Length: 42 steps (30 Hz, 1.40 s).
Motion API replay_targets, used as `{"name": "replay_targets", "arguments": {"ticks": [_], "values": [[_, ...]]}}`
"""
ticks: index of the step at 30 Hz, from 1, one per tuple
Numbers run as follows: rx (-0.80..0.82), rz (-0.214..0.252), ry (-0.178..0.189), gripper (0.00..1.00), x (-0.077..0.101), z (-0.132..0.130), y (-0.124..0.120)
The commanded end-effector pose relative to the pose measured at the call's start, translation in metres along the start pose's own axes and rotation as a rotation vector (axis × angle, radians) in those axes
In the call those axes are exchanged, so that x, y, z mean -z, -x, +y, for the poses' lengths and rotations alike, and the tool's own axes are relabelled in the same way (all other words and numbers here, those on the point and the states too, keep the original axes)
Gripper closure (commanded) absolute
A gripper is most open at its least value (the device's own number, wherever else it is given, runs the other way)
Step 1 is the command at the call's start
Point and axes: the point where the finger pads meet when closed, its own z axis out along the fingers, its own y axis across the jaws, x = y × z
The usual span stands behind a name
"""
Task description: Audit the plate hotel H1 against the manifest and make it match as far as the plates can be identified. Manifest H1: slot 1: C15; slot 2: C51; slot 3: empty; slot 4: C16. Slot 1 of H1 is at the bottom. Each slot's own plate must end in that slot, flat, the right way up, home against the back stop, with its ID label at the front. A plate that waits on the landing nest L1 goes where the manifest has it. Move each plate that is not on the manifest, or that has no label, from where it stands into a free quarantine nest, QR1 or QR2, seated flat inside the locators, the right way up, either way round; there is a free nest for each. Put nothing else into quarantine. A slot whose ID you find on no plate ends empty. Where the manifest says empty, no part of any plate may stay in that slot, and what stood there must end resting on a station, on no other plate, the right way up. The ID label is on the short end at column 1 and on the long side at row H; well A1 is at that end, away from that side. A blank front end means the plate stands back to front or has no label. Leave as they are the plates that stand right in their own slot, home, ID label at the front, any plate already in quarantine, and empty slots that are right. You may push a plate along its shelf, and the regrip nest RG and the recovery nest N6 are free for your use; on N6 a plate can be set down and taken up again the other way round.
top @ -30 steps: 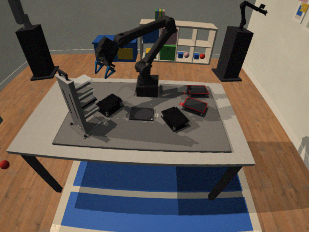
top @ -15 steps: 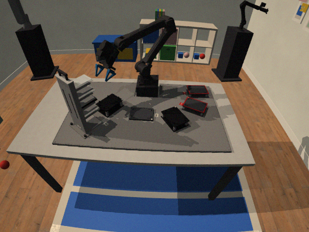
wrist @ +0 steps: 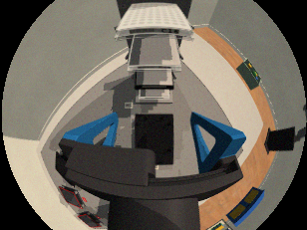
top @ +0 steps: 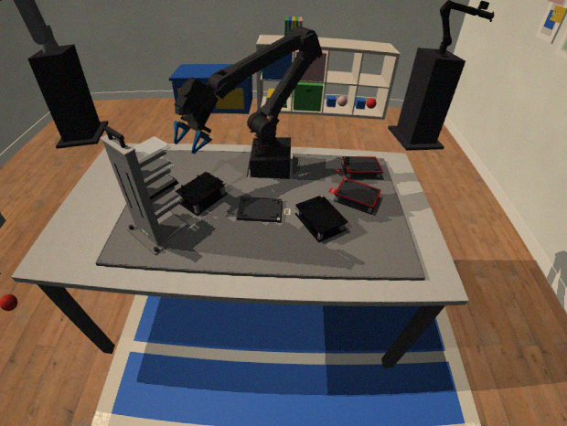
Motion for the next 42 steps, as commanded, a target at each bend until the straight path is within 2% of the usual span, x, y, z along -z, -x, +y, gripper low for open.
{"name": "replay_targets", "arguments": {"ticks": [1,14,15,42], "values": [[0.01,-0.078,-0.008,0.0,0.005,-0.003,0.047],[0.009,-0.078,-0.005,0.0,-0.011,-0.002,0.056],[0.007,-0.044,-0.007,0.0,-0.012,-0.003,0.037],[0.007,-0.044,-0.007,0.0,-0.012,-0.003,0.037]]}}
